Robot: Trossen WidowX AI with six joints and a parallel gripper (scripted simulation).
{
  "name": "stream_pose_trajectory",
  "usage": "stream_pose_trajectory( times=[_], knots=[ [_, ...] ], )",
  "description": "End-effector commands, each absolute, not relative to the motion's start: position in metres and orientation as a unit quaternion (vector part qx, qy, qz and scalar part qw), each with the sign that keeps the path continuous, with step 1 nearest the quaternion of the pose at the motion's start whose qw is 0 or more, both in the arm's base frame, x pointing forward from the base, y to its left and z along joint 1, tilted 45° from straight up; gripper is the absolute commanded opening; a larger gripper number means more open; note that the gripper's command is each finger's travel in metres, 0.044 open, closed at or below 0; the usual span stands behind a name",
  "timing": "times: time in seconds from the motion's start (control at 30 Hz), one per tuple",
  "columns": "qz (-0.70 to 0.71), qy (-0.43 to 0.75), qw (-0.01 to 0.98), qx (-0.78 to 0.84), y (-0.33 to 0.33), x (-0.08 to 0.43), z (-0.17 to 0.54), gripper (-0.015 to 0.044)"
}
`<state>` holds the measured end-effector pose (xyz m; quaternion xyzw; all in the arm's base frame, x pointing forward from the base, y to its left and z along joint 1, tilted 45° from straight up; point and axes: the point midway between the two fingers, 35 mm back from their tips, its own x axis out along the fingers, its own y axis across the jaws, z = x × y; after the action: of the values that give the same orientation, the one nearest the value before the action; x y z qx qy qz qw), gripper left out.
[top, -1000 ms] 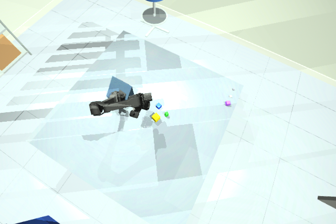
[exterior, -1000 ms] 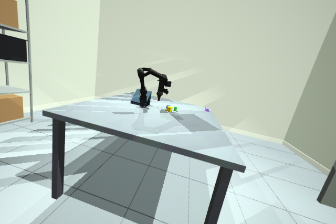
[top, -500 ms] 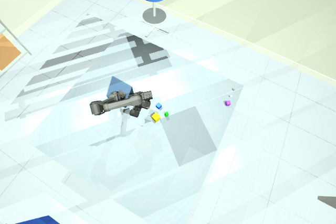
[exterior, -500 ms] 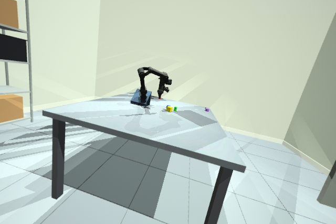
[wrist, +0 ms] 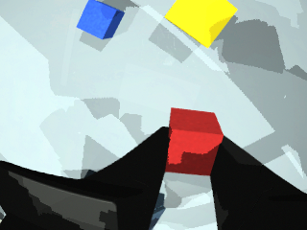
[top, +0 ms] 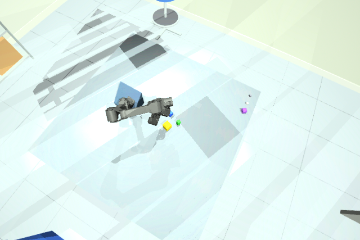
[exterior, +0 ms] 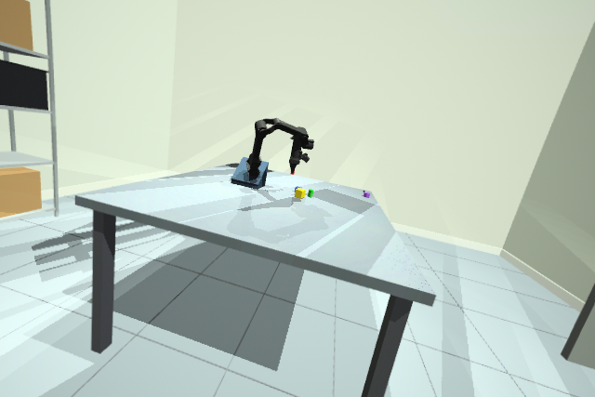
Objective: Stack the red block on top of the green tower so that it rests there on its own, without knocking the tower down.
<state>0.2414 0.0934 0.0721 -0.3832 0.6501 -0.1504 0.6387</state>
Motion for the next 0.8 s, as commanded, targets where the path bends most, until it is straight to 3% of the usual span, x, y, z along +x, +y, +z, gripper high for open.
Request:
stream_pose_trajectory(
  times=[0.0,0.77],
  knots=[
    [-0.150,0.649,0.638,-0.386,0.104,0.257,0.069,0.0000],
    [-0.153,0.647,0.641,-0.383,0.144,0.333,0.034,0.0000]
  ],
)
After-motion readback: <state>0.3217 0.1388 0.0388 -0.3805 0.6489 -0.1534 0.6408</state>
